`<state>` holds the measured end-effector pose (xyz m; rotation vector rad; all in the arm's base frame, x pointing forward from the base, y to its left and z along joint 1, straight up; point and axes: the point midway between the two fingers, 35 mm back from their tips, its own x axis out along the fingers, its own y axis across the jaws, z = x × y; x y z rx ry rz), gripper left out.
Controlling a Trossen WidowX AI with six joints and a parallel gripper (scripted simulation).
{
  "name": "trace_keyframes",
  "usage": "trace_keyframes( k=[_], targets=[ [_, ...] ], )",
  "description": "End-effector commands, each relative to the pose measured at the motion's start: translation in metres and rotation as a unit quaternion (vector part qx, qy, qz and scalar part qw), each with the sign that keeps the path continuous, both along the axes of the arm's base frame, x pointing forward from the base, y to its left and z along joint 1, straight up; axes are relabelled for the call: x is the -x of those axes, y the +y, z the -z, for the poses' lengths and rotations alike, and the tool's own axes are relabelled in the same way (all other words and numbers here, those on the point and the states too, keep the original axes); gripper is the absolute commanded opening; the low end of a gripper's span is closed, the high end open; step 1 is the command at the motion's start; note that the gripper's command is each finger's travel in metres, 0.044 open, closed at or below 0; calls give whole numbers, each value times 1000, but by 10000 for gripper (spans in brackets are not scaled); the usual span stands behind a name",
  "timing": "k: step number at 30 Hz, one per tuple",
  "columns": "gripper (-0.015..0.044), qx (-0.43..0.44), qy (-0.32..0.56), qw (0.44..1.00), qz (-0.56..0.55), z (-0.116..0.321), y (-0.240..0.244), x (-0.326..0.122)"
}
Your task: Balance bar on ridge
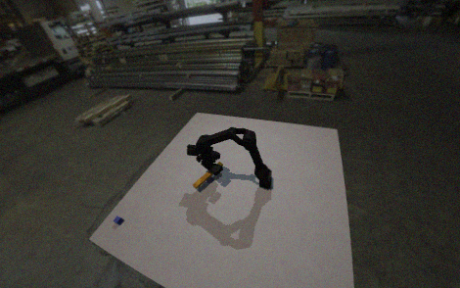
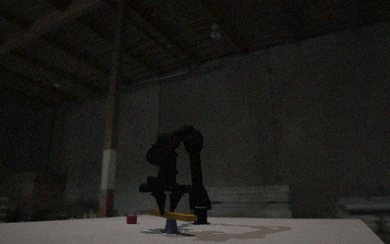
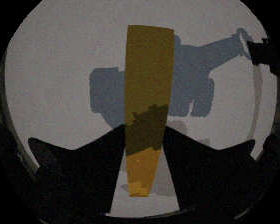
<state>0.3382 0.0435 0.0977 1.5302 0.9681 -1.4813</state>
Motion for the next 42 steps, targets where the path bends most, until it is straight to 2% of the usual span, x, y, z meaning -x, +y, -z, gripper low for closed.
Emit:
trace_keyframes(
  k=[1,42],
  targets=[
    [0,0,-1,1000,3,1,0,0],
    [0,0,0,1000,3,4,0,0]
  ],
)
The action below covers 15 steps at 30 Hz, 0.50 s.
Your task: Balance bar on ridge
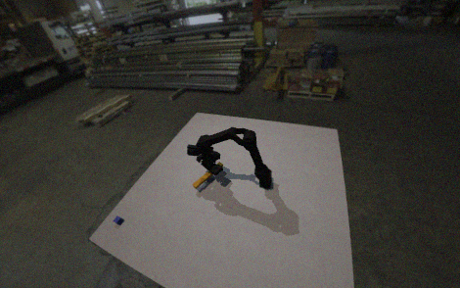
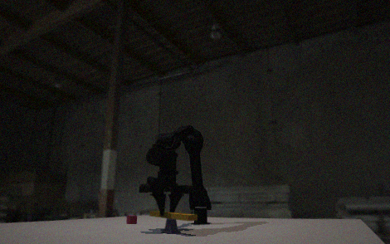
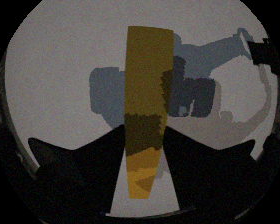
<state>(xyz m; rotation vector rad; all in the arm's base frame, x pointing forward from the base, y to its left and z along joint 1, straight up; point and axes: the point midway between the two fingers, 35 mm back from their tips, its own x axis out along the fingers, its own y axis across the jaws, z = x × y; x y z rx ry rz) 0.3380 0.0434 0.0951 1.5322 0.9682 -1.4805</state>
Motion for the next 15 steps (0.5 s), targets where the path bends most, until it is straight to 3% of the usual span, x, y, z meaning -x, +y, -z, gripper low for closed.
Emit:
trace_keyframes(
  k=[1,15],
  targets=[
    [0,0,0,1000,2,2,0,0],
    [0,0,0,1000,2,1,0,0]
  ],
)
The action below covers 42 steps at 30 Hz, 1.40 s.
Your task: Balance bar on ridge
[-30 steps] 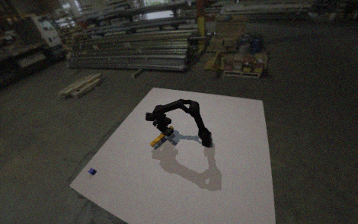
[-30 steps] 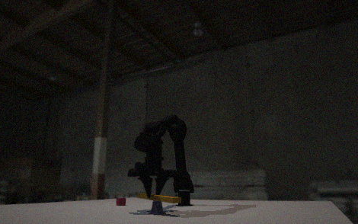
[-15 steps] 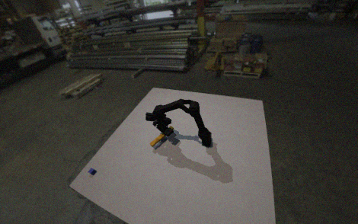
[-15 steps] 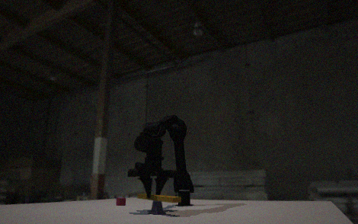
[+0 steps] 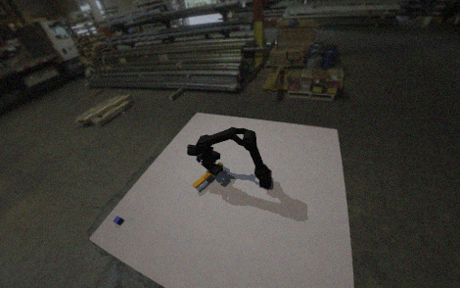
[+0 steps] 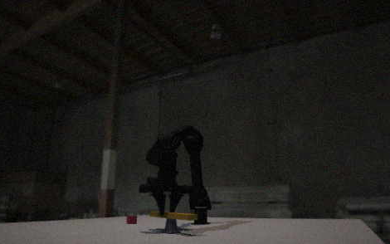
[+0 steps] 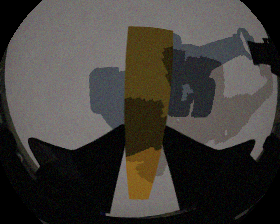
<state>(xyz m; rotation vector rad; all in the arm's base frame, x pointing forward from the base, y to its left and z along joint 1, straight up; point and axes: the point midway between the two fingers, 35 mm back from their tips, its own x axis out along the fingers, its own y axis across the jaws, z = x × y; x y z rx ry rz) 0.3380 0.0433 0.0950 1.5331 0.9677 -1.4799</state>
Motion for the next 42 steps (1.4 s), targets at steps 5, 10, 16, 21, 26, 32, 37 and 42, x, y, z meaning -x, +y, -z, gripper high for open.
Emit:
trace_keyframes(
  k=[5,10,16,21,26,32,37,42],
  targets=[
    [0,0,0,1000,0,0,0,0],
    [0,0,0,1000,0,0,0,0],
    [0,0,0,1000,0,0,0,0],
    [0,0,0,1000,0,0,0,0],
    [0,0,0,1000,0,0,0,0],
    [0,0,0,1000,0,0,0,0],
    [105,0,0,1000,0,0,0,0],
    [167,0,0,1000,0,0,0,0]
  ],
)
